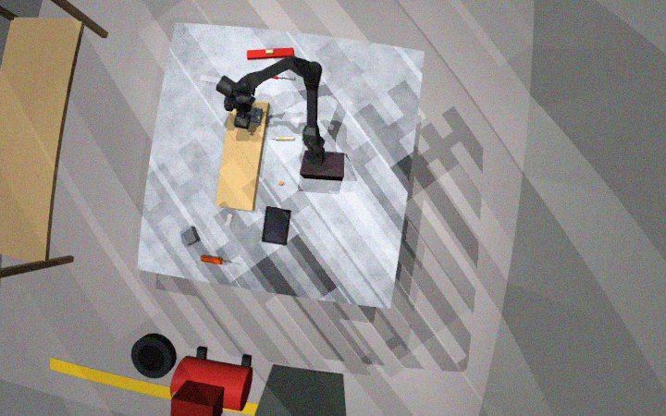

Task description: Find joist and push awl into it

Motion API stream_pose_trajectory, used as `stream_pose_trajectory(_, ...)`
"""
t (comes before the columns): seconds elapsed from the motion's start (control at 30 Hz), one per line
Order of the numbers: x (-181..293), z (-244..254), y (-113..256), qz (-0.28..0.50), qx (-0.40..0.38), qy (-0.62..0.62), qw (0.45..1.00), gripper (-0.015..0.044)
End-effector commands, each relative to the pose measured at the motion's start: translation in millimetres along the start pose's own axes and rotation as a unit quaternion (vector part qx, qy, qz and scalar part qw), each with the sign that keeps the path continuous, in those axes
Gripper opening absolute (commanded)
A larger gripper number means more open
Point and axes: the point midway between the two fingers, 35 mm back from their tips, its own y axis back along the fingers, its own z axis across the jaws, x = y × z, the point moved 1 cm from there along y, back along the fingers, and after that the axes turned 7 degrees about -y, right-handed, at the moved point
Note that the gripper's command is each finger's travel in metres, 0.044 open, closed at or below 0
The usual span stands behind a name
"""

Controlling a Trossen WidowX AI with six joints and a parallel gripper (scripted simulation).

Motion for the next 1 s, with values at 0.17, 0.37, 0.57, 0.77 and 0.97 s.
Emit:
stream_pose_trajectory(0.17,5,34,-1,0.001,-0.003,0.003,1.000,0.0000)
stream_pose_trajectory(0.37,7,54,-1,0.001,-0.003,0.003,1.000,0.0000)
stream_pose_trajectory(0.57,10,74,-1,0.001,-0.004,0.003,1.000,0.0000)
stream_pose_trajectory(0.77,13,94,0,0.001,-0.004,0.003,1.000,0.0000)
stream_pose_trajectory(0.97,15,114,0,0.001,-0.004,0.003,1.000,0.0000)
